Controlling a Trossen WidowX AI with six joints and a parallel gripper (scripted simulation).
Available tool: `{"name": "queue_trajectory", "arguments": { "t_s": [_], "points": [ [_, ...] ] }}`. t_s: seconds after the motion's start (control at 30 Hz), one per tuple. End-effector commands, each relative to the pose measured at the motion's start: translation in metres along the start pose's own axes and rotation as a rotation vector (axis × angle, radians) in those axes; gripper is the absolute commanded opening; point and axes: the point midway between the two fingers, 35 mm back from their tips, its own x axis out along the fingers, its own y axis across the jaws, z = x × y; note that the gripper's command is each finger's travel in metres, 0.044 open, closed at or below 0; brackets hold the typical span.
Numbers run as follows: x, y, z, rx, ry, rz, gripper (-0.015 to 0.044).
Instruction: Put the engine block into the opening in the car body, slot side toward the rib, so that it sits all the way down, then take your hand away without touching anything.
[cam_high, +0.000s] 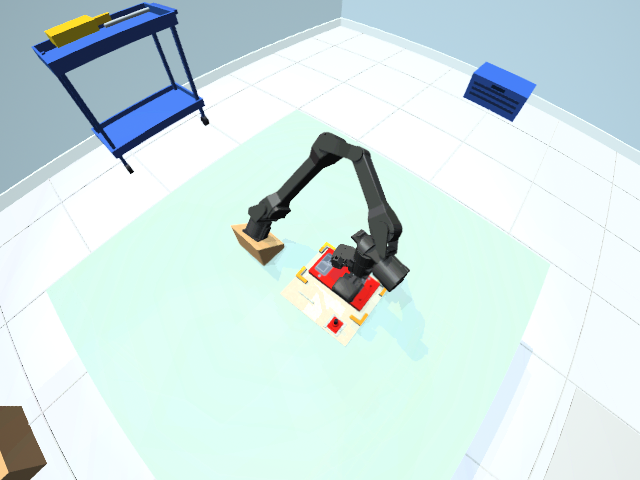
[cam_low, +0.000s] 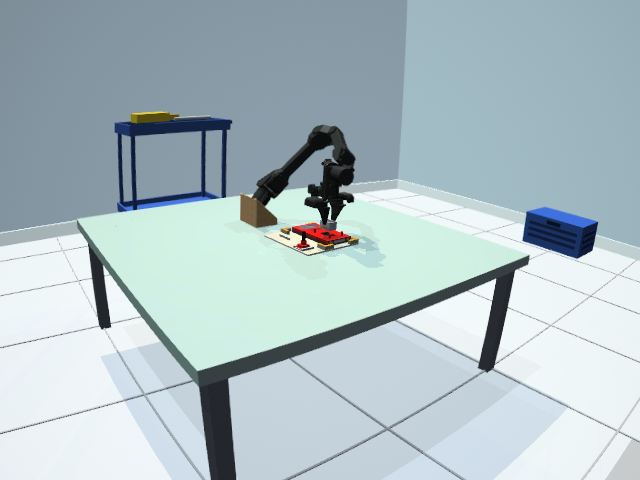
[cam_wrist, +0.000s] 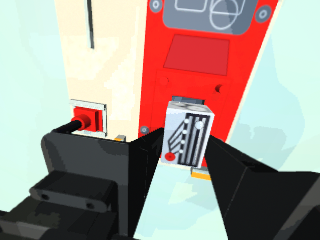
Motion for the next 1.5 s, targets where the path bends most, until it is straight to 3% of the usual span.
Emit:
{"name": "queue_trajectory", "arguments": {
  "t_s": [0.0, 0.13, 1.47],
  "points": [
    [-0.0012, -0.0014, -0.0004, 0.036, 0.008, -0.003, 0.0053],
    [-0.0012, -0.0014, -0.0003, 0.045, 0.008, -0.003, 0.0157],
    [-0.0017, -0.0015, -0.0004, 0.028, 0.008, -0.003, 0.0159]
  ]
}}
